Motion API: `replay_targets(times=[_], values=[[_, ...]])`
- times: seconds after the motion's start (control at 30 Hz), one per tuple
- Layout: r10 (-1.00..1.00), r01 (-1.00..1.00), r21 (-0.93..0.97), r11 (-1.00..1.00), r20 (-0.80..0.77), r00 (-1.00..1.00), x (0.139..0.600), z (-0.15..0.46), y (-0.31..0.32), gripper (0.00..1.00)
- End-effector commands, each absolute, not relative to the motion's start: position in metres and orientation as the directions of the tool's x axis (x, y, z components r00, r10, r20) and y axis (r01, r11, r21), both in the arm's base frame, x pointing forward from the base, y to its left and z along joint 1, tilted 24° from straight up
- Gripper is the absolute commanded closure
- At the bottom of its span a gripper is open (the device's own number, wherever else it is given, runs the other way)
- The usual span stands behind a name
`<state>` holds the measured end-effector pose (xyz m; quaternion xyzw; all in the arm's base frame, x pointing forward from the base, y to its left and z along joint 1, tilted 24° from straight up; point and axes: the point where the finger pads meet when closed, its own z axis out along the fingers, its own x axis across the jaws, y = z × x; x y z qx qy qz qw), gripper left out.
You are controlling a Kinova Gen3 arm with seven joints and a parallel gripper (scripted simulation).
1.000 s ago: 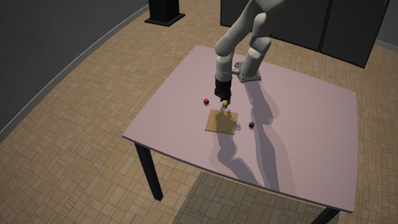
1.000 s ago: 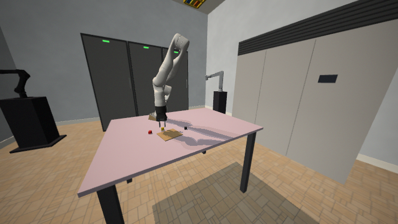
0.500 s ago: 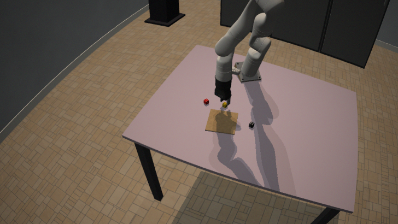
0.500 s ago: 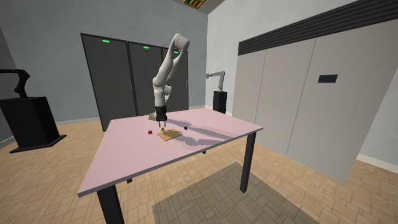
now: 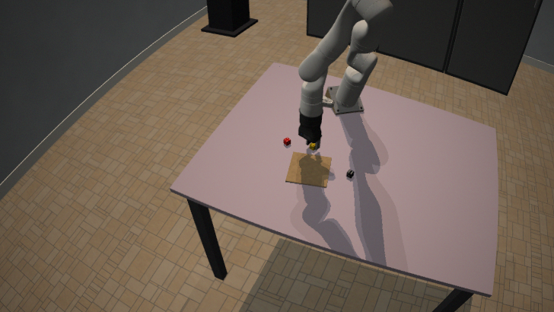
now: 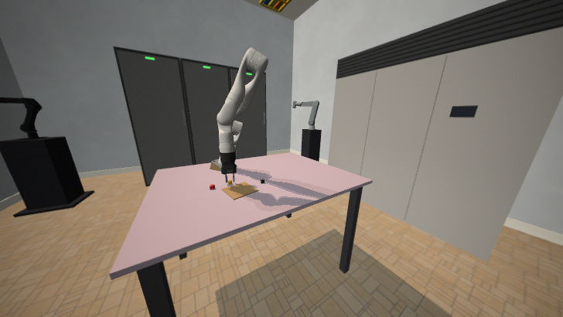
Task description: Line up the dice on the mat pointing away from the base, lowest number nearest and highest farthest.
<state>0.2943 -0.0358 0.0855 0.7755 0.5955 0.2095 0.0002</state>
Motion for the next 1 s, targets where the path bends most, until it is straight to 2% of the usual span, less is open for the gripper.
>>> replay_targets(times=[0.0,0.97], values=[[0.923,0.926,0.238,-0.294,0.324,0.209,0.2924,0.0791,-0.0351,0.3],[0.923,0.926,0.238,-0.294,0.324,0.209,0.2949,0.0719,-0.0331,0.3]])
